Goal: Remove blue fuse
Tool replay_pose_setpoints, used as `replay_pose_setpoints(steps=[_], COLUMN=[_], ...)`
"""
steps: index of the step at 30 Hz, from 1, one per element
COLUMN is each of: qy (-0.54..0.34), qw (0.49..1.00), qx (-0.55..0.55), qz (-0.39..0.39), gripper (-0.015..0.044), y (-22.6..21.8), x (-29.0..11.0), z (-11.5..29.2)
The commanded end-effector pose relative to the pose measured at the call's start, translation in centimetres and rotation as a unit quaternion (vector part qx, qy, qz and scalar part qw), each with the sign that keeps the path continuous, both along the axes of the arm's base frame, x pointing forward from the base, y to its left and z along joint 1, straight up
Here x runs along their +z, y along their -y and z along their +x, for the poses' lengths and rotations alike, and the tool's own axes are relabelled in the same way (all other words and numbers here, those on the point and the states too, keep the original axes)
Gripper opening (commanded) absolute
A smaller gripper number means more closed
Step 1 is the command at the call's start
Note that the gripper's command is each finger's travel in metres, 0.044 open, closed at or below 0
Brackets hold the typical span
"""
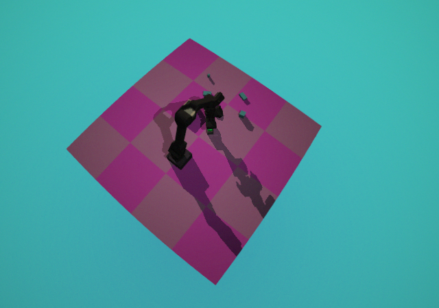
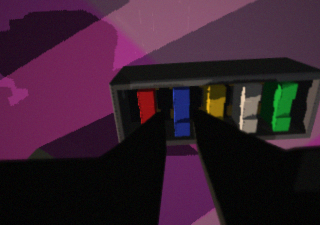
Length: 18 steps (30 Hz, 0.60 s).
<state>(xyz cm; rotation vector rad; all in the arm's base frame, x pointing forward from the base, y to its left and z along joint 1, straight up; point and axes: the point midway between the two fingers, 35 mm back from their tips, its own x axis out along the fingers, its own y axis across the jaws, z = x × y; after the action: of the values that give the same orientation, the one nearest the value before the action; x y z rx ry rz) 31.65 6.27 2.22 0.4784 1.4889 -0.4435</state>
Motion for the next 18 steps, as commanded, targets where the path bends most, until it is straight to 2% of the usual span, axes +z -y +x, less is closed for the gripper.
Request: replay_pose_setpoints(steps=[1,18], qy=[-0.004,-0.004], qw=[1.0,1.0], qx=[0.001,0.001], qz=[-0.003,-0.003], gripper=[0.0073,0.0073], y=[0.09,0.08], x=[-0.44,-1.02], z=[-0.21,-0.2])
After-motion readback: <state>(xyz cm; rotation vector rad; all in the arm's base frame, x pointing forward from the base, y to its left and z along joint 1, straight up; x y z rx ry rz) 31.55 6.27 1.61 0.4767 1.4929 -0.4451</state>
